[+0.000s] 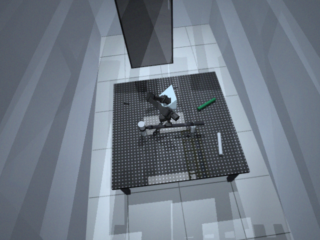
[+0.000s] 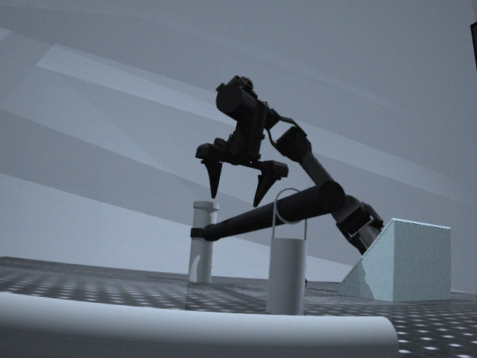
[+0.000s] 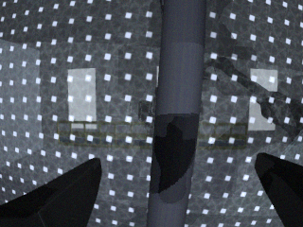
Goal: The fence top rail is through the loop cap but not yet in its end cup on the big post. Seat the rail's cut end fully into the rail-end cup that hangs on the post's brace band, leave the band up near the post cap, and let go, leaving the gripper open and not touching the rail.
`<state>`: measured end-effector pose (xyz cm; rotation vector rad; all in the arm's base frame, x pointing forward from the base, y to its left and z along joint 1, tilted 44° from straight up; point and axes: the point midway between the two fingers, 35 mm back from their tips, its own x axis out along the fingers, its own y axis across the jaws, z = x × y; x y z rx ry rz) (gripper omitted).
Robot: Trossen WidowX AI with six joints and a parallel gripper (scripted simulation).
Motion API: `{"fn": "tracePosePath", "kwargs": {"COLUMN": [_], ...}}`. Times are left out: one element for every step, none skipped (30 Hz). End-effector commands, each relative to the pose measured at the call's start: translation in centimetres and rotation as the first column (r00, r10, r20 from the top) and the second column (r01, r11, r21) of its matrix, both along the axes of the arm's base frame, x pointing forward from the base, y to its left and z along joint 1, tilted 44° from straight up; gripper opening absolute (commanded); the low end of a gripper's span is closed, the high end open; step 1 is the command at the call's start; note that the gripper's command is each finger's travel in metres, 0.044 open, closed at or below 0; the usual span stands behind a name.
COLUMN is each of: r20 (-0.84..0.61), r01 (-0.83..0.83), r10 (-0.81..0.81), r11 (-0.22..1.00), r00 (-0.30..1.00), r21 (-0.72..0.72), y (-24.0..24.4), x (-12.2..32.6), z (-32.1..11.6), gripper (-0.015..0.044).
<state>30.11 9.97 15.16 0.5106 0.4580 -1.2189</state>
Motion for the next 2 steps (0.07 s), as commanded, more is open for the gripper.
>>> {"fn": "tracePosePath", "kwargs": {"r20": [-0.006, -0.006], "r01": [-0.001, -0.001], "r10": [0.001, 0.001], "r11": [1.0, 1.0], "r00": [1.0, 1.0], "r21": [0.003, 0.003], "y": [0.05, 0.05], "x": [-0.06, -0.06], "z": [0.07, 0.07], "gripper": [0.044, 0.044]}}
